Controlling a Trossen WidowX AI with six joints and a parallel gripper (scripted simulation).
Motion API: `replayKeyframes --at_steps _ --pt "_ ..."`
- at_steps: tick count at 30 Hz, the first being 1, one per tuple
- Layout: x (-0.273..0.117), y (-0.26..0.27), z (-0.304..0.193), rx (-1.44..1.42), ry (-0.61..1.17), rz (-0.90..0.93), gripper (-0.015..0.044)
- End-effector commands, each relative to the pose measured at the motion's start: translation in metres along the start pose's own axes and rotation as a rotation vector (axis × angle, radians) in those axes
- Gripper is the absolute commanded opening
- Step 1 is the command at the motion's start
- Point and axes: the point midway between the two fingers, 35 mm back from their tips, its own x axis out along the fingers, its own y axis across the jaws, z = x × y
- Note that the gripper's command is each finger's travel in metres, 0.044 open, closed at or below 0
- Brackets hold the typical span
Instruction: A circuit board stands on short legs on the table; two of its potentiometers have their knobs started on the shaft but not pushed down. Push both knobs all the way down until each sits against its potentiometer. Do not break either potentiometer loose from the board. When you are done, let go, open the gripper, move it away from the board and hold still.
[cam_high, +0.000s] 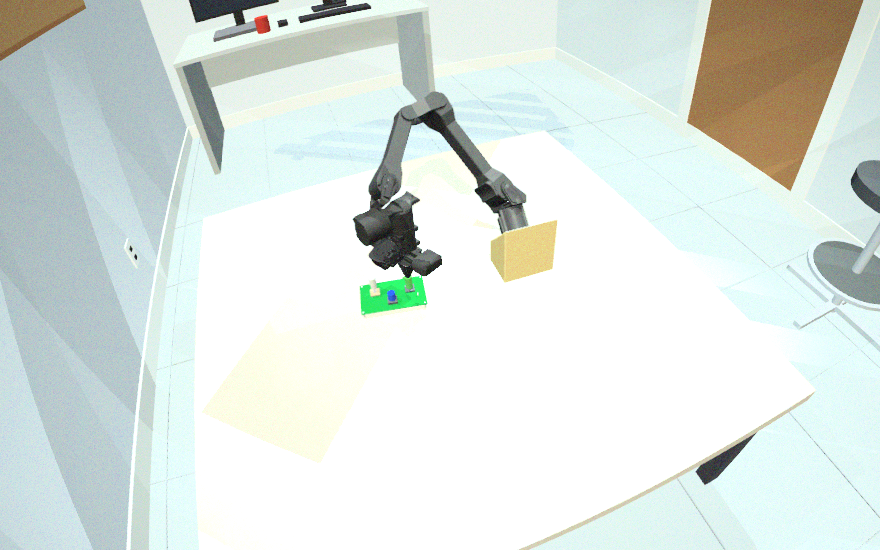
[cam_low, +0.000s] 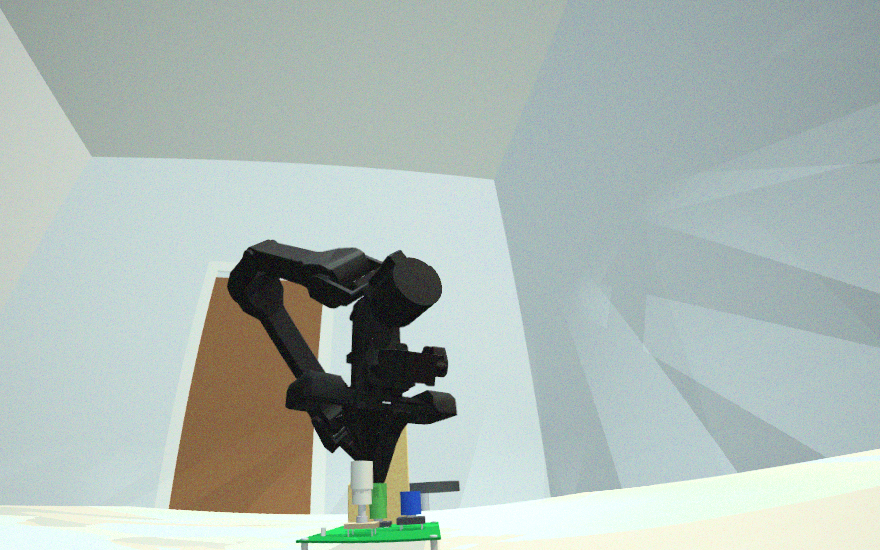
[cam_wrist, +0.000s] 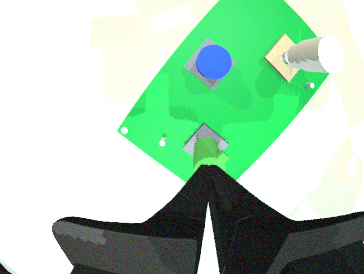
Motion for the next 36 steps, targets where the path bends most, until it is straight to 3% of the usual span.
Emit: replayKeyframes --at_steps 1,21,29,36 --pt "0.011 -0.003 0.001 0.023 0.024 0.002 0.0" --pt "-0.02 -0.003 0.001 0.023 0.024 0.003 0.0" --pt "-0.016 -0.003 0.001 0.02 0.026 -0.002 0.021" --pt "-0.039 -0.007 0.024 0.053 -0.102 0.005 0.0026"
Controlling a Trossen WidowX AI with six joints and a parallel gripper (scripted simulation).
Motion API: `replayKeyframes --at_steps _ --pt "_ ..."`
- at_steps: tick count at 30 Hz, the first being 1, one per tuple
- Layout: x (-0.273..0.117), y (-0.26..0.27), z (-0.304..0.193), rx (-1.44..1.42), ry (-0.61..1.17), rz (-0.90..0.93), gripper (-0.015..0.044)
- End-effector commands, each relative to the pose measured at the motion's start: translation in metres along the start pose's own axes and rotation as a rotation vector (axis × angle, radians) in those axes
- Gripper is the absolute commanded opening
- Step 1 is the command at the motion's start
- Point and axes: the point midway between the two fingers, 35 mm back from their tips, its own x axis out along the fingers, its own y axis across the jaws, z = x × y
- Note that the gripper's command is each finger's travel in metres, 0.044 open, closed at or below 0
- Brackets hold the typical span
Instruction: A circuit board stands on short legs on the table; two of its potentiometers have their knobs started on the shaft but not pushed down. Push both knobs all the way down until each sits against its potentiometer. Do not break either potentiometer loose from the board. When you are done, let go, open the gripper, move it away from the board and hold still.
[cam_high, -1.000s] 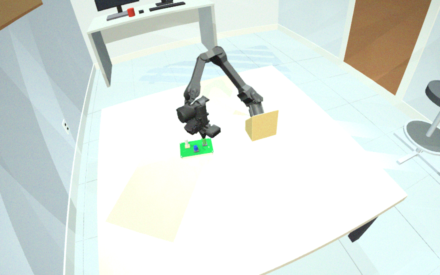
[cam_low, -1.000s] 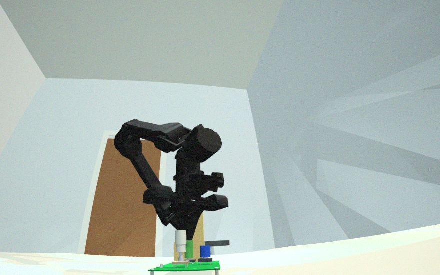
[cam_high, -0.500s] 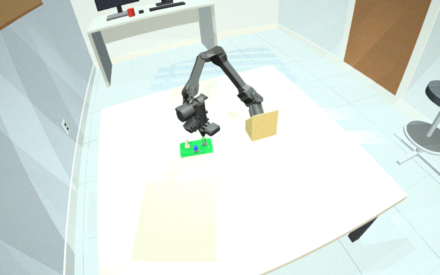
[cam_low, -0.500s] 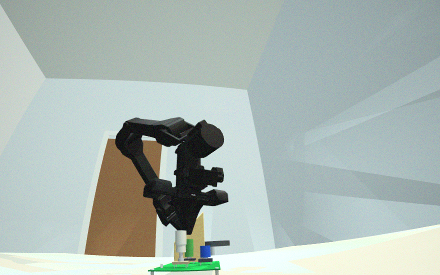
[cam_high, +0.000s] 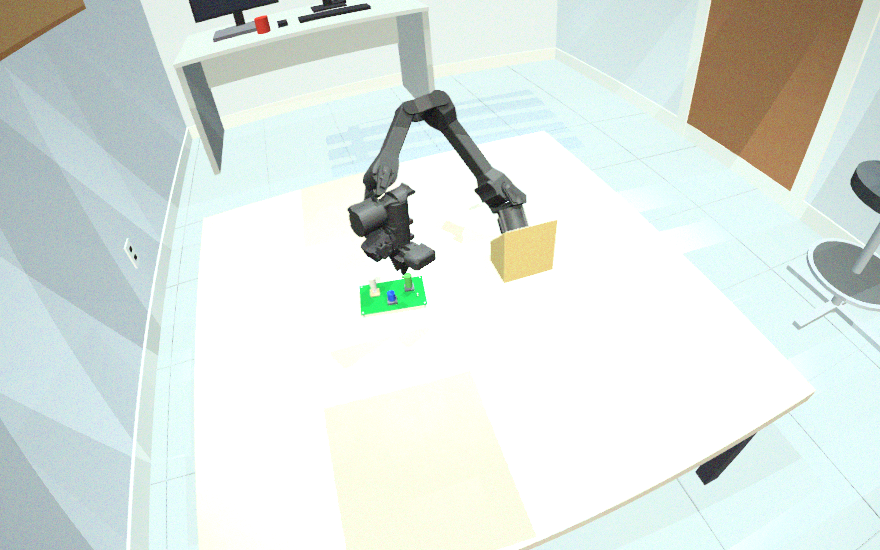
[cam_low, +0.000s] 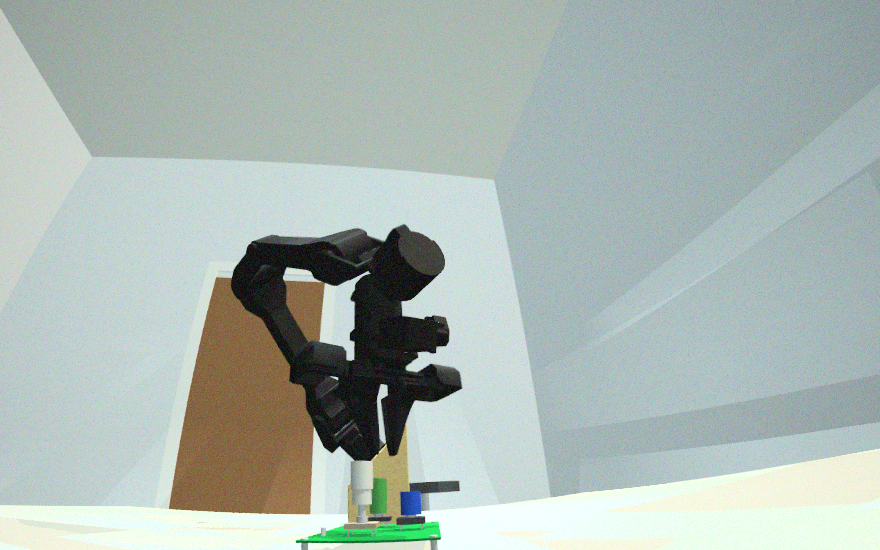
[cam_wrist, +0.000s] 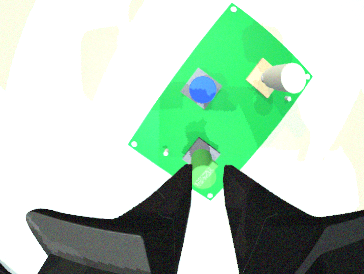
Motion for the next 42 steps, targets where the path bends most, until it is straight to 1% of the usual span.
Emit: replayKeyframes --at_steps 1,42 --pt "-0.011 -0.003 0.01 -0.022 -0.049 0.006 0.0" --pt "-0.026 -0.041 0.049 -1.421 0.038 0.035 0.0"
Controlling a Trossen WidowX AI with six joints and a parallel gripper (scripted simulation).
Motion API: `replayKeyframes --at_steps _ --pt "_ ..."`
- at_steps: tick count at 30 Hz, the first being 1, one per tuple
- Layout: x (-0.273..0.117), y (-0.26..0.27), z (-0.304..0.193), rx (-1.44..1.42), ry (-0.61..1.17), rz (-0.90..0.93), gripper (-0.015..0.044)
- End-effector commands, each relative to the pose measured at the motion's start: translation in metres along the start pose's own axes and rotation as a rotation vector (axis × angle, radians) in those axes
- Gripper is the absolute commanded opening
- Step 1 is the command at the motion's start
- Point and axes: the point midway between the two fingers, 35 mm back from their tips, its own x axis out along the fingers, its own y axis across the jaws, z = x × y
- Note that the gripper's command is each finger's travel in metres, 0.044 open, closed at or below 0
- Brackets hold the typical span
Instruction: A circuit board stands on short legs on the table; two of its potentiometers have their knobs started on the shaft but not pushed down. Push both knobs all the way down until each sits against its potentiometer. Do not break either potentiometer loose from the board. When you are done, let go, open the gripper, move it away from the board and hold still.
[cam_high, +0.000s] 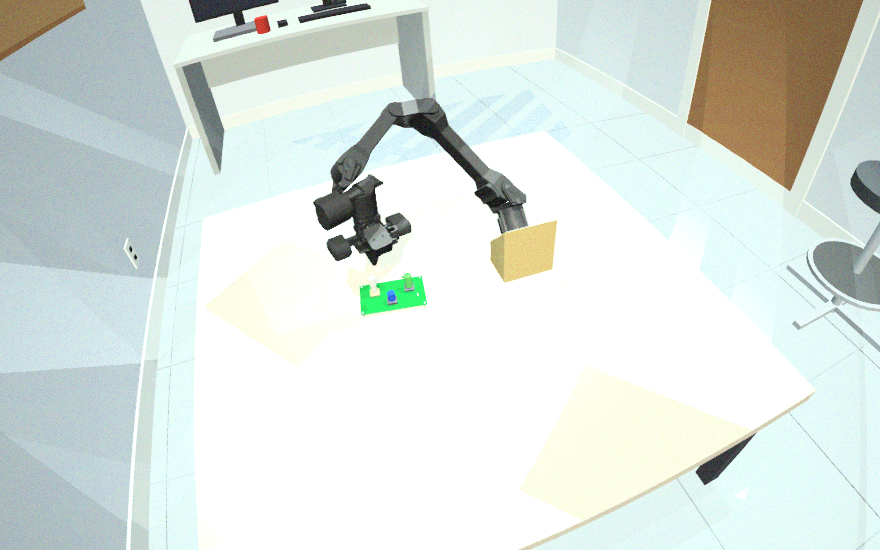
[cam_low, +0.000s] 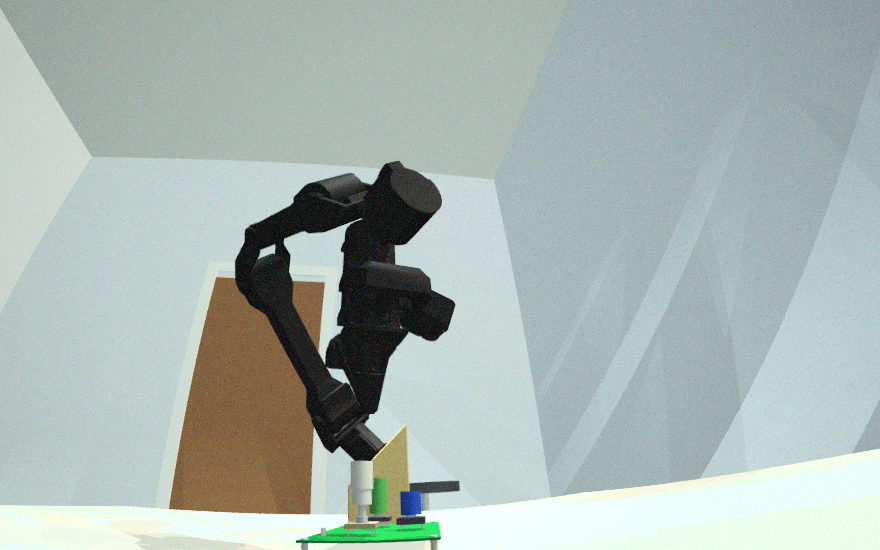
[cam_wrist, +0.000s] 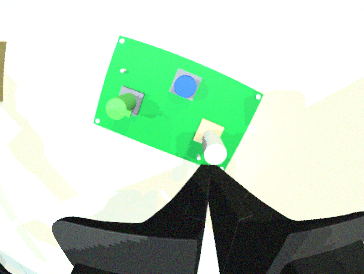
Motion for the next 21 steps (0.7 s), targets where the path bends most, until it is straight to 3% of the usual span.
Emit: replayKeyframes --at_steps 1,11,21 --pt "0.001 -0.003 -0.003 -0.126 0.009 0.016 0.0" --pt "-0.002 -0.012 -0.01 -0.446 0.007 0.04 0.0" --pt "0.018 -0.012 -0.01 -0.452 0.008 0.04 0.0"
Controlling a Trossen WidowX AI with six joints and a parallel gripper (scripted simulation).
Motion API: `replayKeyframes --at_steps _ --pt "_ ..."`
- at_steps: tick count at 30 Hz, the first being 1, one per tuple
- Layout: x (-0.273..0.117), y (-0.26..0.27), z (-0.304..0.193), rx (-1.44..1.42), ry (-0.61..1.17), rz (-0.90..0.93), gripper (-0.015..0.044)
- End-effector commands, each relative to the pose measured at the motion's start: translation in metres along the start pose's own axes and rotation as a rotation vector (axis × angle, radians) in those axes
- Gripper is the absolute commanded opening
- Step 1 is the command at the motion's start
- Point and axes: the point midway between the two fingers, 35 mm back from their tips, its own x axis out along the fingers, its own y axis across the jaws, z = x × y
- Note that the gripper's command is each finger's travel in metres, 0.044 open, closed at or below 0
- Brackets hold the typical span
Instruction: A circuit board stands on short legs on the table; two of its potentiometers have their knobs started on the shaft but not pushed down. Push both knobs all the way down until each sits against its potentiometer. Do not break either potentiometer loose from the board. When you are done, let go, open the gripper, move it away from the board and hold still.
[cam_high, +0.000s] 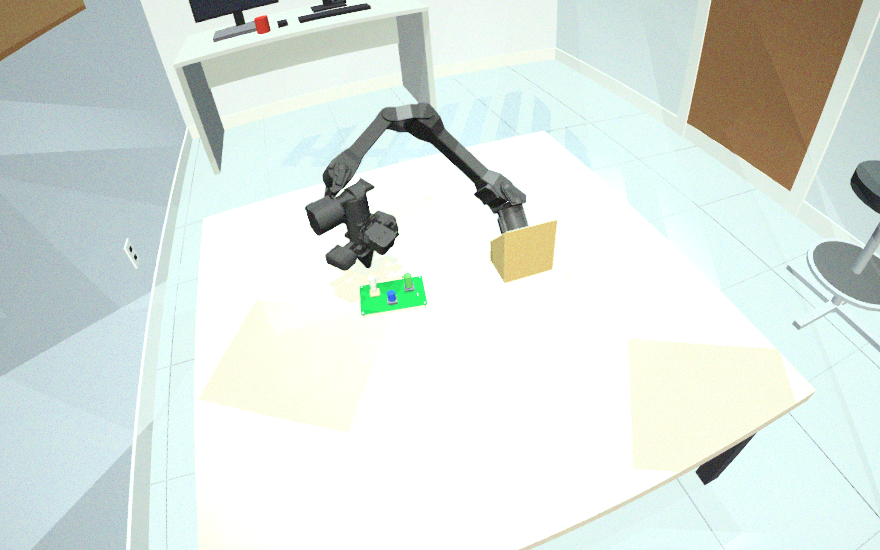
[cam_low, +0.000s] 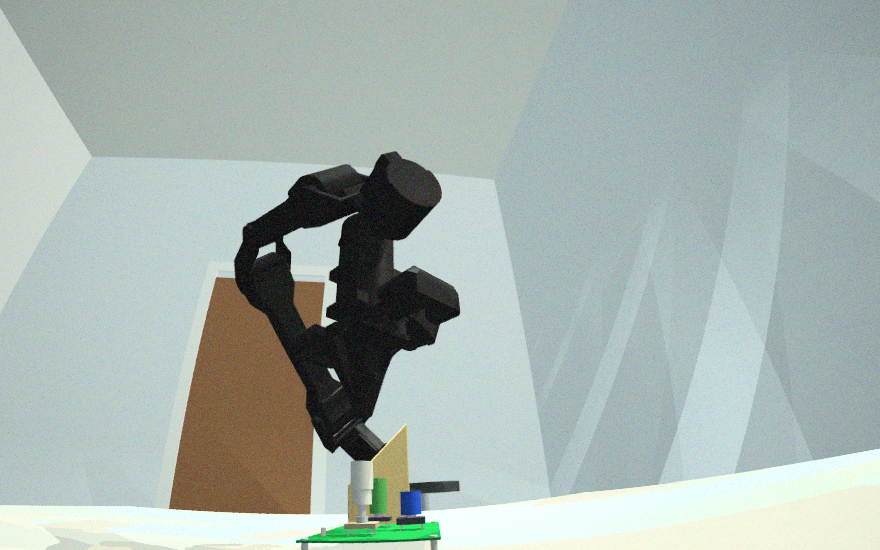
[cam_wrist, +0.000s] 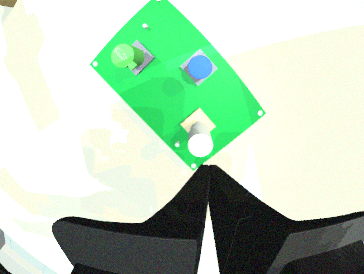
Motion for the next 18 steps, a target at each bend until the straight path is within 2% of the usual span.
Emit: replayKeyframes --at_steps 1,18 --pt "0.011 0.002 -0.001 -0.005 0.001 0.014 0.0" --pt "0.031 0.002 -0.001 -0.005 0.002 0.014 0.0"
